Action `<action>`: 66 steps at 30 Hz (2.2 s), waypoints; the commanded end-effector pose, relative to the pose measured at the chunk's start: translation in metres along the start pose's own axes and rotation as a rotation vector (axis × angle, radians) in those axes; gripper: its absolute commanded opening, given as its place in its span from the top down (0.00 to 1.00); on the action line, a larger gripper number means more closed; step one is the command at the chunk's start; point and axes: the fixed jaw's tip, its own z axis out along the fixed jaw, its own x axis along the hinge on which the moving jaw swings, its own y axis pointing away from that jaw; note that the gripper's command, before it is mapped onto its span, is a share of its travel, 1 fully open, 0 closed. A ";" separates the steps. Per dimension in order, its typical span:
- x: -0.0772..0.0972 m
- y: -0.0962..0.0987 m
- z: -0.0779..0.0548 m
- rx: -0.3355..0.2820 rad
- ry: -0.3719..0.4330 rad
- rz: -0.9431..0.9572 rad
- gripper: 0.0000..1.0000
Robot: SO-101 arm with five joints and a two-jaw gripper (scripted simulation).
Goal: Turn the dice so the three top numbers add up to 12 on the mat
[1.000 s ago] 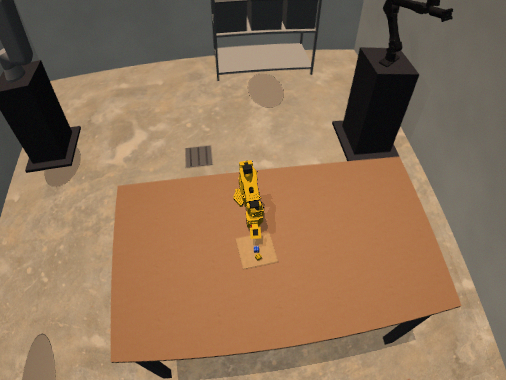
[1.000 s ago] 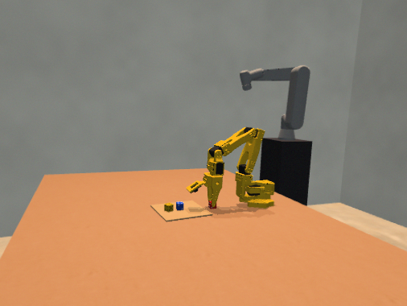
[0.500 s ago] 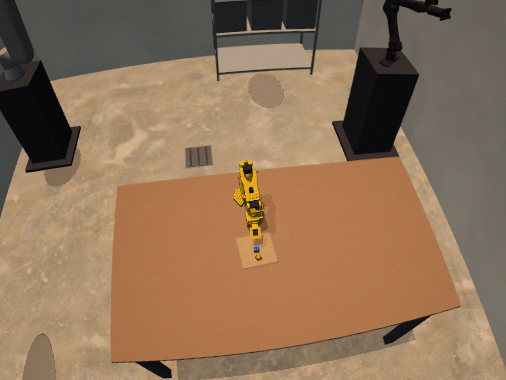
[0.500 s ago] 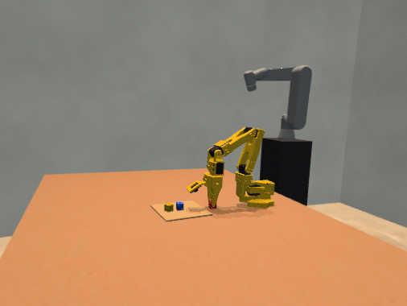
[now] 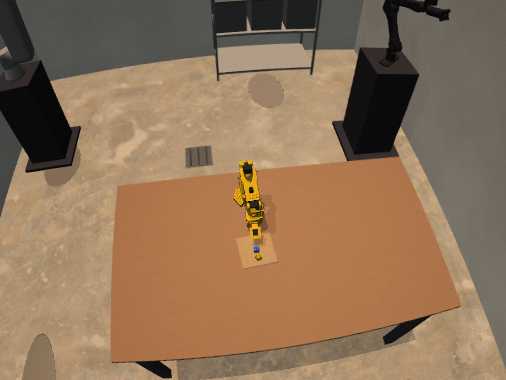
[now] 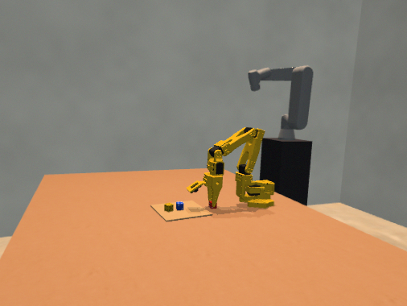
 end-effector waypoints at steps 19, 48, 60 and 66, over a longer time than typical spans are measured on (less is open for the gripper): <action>-0.003 0.002 -0.050 -0.006 -0.032 0.003 1.00; -0.059 0.005 -0.052 -0.005 -0.032 0.025 1.00; -0.073 0.005 -0.048 -0.005 -0.032 0.031 1.00; -0.073 0.005 -0.048 -0.005 -0.032 0.031 1.00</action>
